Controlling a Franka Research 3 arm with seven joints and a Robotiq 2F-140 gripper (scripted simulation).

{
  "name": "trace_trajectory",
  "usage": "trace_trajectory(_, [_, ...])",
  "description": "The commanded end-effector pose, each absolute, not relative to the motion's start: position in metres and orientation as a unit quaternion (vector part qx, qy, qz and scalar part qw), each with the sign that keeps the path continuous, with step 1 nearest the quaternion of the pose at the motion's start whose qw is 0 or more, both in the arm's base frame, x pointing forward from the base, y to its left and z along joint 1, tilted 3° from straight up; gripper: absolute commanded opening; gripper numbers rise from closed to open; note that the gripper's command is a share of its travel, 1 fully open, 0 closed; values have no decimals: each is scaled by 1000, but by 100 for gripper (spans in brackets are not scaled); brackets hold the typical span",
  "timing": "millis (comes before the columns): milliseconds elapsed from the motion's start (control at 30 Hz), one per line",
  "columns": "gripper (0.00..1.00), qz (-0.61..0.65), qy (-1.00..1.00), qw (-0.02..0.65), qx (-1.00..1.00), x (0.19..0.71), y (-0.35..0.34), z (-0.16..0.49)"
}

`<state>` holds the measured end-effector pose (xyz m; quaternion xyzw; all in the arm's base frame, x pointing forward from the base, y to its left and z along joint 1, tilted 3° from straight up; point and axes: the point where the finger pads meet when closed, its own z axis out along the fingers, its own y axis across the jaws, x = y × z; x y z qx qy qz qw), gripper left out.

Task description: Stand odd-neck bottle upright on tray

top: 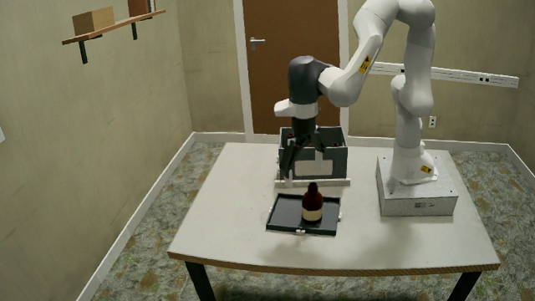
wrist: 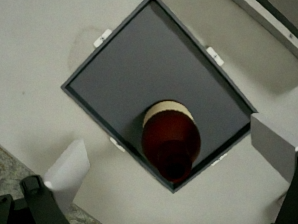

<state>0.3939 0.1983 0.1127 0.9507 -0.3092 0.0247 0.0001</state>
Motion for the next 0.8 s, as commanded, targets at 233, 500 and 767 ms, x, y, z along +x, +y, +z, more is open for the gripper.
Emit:
trace_trajectory(233, [100,22,-309,1,951,392,199,132])
trace_trajectory(500, [100,22,-309,1,951,391,199,154])
trace_trajectory(767, [100,22,-309,1,951,390,199,168])
